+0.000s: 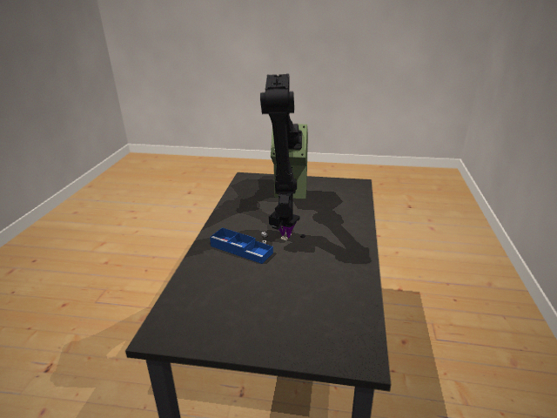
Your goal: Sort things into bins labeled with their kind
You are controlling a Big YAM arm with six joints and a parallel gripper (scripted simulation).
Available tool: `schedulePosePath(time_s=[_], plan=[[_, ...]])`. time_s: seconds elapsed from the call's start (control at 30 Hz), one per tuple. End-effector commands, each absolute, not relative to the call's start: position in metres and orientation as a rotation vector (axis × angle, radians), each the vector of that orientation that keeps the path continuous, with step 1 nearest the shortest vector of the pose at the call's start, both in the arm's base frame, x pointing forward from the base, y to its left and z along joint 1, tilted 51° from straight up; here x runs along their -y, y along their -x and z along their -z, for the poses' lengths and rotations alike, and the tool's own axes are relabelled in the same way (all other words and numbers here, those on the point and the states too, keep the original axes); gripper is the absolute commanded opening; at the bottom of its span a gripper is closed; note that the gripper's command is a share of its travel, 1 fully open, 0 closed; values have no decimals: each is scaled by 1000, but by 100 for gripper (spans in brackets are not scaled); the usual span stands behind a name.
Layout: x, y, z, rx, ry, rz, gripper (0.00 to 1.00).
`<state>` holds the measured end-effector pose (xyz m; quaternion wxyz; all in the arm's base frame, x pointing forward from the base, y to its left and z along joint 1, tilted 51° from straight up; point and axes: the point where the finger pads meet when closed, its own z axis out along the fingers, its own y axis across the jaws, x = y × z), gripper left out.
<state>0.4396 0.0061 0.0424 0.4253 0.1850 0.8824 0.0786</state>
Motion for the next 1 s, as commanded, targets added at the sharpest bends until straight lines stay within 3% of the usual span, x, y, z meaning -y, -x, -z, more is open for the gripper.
schedulePosePath(time_s=[0.0,0.97], plan=[[-3,-429,-46,-2195,-458,-193,20],[-7,-388,-72,-2222,-471,-195,20]])
